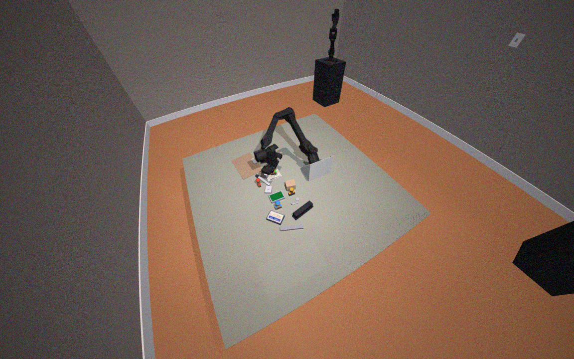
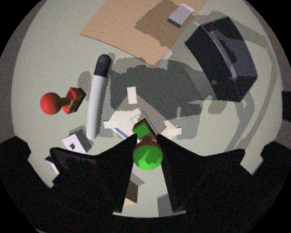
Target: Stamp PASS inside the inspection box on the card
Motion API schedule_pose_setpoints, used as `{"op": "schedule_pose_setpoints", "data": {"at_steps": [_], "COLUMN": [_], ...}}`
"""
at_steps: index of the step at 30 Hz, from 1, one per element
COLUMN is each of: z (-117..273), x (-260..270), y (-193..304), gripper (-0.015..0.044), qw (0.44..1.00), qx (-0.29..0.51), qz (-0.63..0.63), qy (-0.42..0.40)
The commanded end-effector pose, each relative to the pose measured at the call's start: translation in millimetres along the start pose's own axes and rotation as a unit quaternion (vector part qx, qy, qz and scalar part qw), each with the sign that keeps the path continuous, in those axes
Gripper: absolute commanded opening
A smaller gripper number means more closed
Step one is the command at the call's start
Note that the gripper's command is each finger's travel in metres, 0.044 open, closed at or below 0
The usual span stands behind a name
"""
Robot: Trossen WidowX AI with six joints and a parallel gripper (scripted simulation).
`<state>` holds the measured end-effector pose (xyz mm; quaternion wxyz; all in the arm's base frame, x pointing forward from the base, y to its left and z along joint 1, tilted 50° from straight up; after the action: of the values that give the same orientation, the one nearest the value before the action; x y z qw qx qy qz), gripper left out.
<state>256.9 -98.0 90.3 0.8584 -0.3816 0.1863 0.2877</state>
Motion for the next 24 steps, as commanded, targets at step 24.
{"op": "schedule_pose_setpoints", "data": {"at_steps": [24], "z": [44], "x": [3], "y": [-4], "gripper": [0.0000], "qw": [1.000], "qx": [-0.001], "qz": [-0.006], "qy": [-0.005]}}
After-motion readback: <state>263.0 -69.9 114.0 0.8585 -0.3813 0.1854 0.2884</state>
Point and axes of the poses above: the point midway between the two fingers, 35 mm back from their tips, its own z axis back along the fingers, its own x axis across the jaws, y = z × x, the point moved 4 cm from there along z, back along the fingers, and after that the axes turned 7 degrees about z, right-handed, at the moved point
